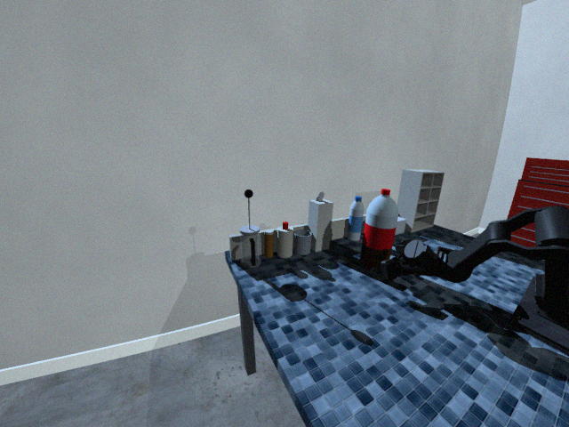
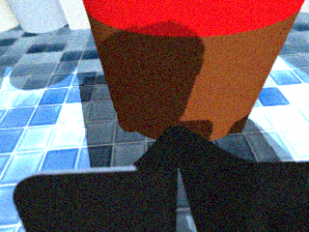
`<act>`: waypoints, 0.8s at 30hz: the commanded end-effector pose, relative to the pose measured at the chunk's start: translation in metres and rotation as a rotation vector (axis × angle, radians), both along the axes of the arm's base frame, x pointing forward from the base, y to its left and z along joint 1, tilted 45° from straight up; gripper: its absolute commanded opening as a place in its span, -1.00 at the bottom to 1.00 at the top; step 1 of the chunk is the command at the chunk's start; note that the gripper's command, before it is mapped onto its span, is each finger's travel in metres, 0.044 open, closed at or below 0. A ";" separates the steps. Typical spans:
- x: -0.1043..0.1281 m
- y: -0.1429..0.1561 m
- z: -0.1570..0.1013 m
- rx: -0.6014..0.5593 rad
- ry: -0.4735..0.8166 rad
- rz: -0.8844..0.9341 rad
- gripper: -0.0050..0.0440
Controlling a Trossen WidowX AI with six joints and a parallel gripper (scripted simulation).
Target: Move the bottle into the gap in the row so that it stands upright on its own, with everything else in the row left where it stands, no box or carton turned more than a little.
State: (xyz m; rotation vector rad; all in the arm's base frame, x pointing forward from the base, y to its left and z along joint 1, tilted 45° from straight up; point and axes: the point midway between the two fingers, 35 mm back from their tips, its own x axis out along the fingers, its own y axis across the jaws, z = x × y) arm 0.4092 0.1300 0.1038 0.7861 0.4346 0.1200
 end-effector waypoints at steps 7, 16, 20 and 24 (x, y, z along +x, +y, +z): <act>0.005 -0.007 -0.003 -0.007 -0.006 -0.009 -1.00; 0.006 -0.009 -0.005 -0.007 -0.006 -0.010 -1.00; 0.008 -0.009 -0.004 -0.006 -0.008 -0.010 -1.00; 0.006 -0.013 -0.011 -0.008 0.002 -0.006 -1.00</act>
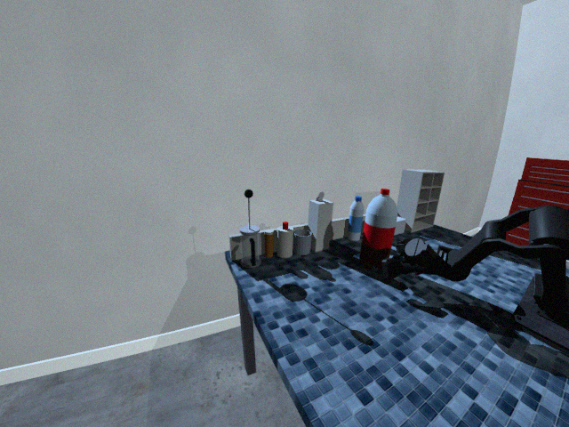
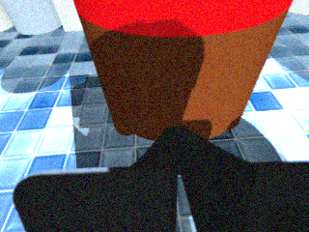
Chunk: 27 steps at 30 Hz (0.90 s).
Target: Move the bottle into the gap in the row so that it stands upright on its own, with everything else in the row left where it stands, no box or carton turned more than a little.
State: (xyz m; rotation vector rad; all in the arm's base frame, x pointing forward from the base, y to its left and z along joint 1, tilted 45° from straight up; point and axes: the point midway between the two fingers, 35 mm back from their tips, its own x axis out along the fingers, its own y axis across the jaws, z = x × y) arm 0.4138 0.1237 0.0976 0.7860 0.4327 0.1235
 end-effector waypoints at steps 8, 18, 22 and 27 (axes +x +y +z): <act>0.002 -0.010 -0.009 -0.010 0.006 -0.012 -1.00; 0.011 -0.009 -0.003 -0.007 -0.006 -0.012 -1.00; 0.017 -0.008 -0.003 -0.006 -0.006 -0.008 -1.00; 0.019 -0.007 -0.003 -0.007 -0.007 -0.008 -1.00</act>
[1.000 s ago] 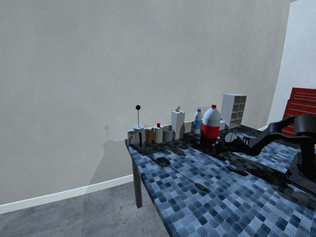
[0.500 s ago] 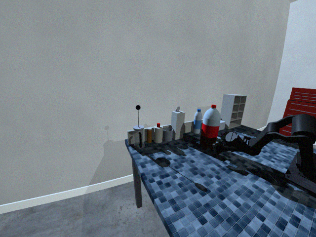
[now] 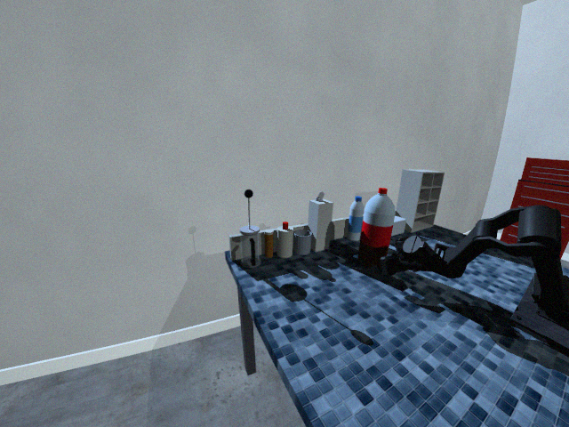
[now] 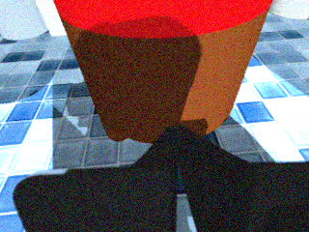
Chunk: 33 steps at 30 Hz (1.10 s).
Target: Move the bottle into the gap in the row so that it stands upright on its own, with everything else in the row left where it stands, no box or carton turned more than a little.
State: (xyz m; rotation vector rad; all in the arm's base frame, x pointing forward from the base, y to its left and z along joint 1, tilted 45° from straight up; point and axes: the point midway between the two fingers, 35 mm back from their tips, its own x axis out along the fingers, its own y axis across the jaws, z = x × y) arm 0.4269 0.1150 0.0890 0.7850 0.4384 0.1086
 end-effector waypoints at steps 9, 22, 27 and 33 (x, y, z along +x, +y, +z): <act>0.008 0.002 0.006 -0.002 -0.018 0.005 -1.00; 0.011 0.002 0.006 -0.002 -0.018 0.005 -1.00; 0.012 0.002 0.006 -0.002 -0.018 0.004 -1.00; 0.013 0.002 0.006 -0.002 -0.018 0.004 -1.00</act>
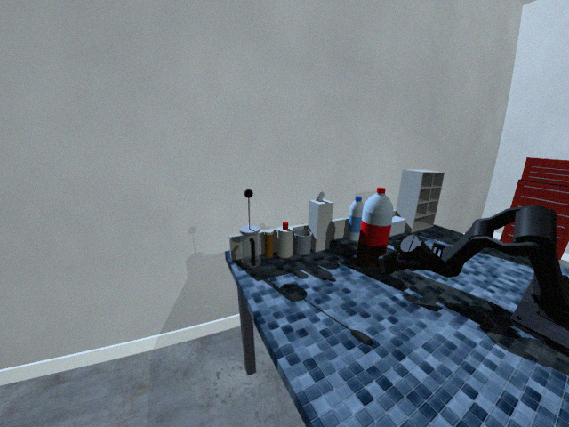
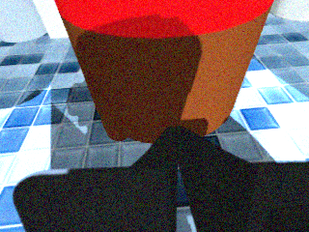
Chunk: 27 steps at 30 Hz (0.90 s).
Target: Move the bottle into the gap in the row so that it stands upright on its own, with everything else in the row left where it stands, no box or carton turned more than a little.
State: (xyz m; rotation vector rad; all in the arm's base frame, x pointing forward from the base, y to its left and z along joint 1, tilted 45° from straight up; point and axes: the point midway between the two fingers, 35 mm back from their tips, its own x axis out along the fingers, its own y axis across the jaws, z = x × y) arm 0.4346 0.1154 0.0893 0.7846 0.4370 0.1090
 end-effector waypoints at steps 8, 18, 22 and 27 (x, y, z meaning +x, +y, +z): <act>0.007 0.001 0.006 -0.001 -0.017 0.004 -1.00; 0.009 0.001 0.006 -0.001 -0.017 0.004 -1.00; 0.010 0.001 0.006 -0.001 -0.017 0.004 -1.00; 0.014 0.000 0.006 -0.001 -0.016 0.004 -1.00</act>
